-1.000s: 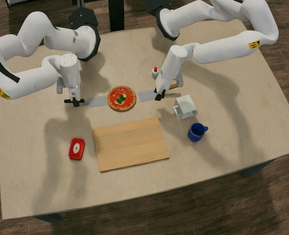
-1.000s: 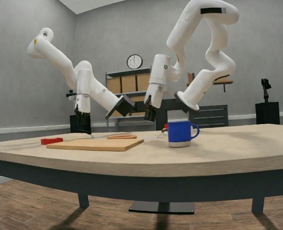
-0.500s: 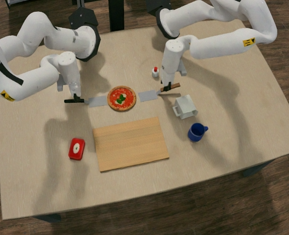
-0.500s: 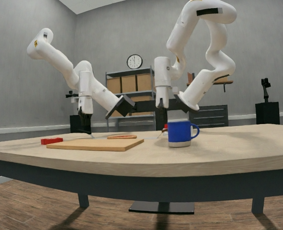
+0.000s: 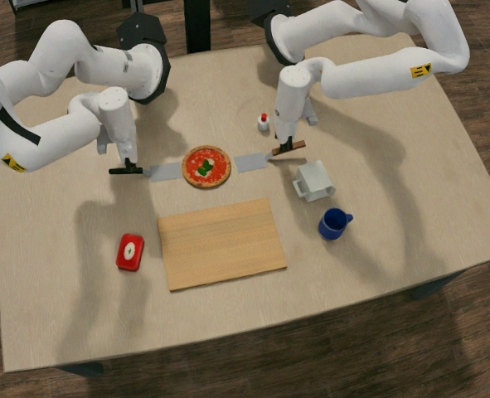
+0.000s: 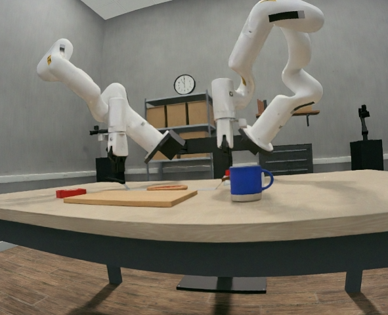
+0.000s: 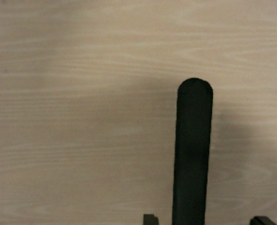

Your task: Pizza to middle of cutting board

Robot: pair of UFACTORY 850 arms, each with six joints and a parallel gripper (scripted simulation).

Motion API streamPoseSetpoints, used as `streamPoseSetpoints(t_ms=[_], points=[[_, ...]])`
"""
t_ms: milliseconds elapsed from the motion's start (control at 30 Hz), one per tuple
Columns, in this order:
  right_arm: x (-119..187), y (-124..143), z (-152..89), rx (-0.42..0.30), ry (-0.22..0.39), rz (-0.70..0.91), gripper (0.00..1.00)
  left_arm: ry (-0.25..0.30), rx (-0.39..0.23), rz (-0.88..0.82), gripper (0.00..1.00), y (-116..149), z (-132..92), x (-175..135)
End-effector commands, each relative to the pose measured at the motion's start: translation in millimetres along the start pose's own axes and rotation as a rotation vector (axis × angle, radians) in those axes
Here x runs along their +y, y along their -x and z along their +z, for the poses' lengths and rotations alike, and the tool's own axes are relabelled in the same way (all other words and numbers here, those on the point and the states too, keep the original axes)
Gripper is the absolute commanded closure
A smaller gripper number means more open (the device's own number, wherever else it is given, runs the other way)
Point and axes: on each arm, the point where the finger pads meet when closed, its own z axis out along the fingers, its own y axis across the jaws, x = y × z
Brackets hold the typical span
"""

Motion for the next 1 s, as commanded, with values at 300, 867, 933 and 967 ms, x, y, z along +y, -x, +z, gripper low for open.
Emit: streamPoseSetpoints(t_ms=[300,867,933,967], points=[[0,0,16,0.000,0.000,0.000,0.48,-0.003,0.006,-0.008,0.48,-2,16,-2],[0,0,56,0.000,0.000,0.000,0.48,-0.003,0.008,-0.010,0.48,-3,56,-2],[0,0,61,0.000,0.000,0.000,0.48,-0.003,0.008,-0.010,0.48,-3,61,-2],[0,0,64,0.000,0.000,0.000,0.48,-0.003,0.008,-0.010,0.48,-3,64,-2]])
